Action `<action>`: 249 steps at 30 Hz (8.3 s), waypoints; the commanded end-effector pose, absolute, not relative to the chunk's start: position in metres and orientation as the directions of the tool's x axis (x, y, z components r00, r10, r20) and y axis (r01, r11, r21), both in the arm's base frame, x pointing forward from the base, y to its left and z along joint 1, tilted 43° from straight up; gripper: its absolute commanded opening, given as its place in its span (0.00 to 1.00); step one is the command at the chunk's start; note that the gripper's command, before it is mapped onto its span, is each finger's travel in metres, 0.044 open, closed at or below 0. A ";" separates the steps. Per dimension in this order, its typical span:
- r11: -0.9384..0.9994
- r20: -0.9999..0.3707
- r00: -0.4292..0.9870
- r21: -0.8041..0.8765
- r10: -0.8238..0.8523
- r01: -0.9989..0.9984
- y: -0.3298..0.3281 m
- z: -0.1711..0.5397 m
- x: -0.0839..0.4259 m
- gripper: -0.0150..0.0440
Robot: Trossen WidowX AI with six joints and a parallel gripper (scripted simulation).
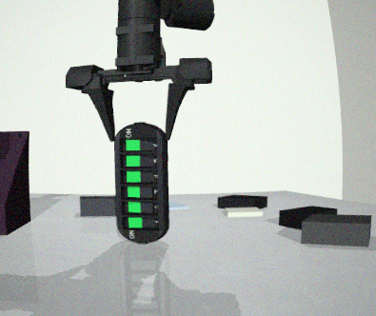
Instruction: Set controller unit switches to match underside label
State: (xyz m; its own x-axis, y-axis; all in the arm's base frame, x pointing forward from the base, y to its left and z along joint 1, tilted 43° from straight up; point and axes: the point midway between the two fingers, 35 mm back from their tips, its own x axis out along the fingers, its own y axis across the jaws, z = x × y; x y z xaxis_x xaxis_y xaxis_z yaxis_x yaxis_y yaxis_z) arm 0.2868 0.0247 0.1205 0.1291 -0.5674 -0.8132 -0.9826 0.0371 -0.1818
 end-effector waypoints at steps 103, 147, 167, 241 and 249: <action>0.046 -0.726 0.104 -0.184 -0.679 -0.982 -0.054 0.151 0.277 0.83; 0.045 -0.725 0.105 -0.185 -0.681 -0.982 -0.089 0.150 0.276 0.83; 0.045 -0.724 0.105 -0.185 -0.681 -0.982 -0.105 0.147 0.276 0.83; 0.045 -0.722 0.106 -0.186 -0.684 -0.981 -0.155 0.120 0.278 0.83; 0.049 -0.714 0.108 -0.196 -0.692 -0.979 -0.155 0.124 0.278 0.83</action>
